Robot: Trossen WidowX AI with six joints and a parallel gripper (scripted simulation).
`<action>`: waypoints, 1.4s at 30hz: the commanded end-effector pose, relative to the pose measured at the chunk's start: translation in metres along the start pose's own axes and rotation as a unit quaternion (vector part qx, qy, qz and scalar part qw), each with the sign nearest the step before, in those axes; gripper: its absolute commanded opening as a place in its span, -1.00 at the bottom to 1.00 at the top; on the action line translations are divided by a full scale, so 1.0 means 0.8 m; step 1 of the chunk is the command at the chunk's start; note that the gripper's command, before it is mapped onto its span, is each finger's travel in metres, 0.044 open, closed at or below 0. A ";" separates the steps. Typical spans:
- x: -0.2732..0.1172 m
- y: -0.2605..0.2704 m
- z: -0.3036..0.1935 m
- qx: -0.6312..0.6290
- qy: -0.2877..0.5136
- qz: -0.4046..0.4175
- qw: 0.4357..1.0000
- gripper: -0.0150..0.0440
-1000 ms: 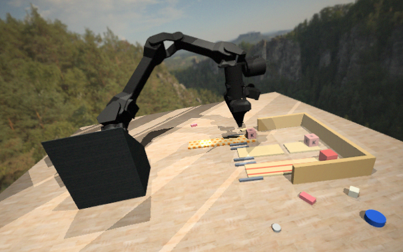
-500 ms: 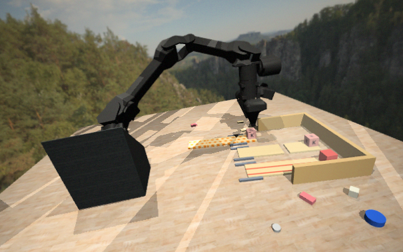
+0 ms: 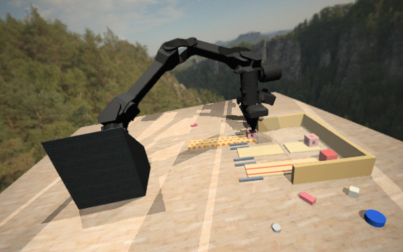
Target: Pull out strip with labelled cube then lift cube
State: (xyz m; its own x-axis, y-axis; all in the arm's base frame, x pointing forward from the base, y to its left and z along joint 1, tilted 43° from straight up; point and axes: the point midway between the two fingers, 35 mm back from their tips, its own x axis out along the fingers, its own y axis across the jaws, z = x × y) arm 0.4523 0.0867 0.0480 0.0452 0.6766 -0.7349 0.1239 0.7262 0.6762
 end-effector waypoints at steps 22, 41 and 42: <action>0.046 -0.002 -0.004 0.006 0.006 0.002 1.000 0.36; 0.037 -0.003 -0.009 0.002 0.004 0.001 1.000 -0.49; 0.034 -0.005 -0.013 0.003 0.004 0.000 1.000 -0.49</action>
State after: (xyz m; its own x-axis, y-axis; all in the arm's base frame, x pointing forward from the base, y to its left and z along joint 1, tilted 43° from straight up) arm 0.4489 0.1080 0.0225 0.0369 0.6784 -0.7338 0.1319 0.7245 0.6765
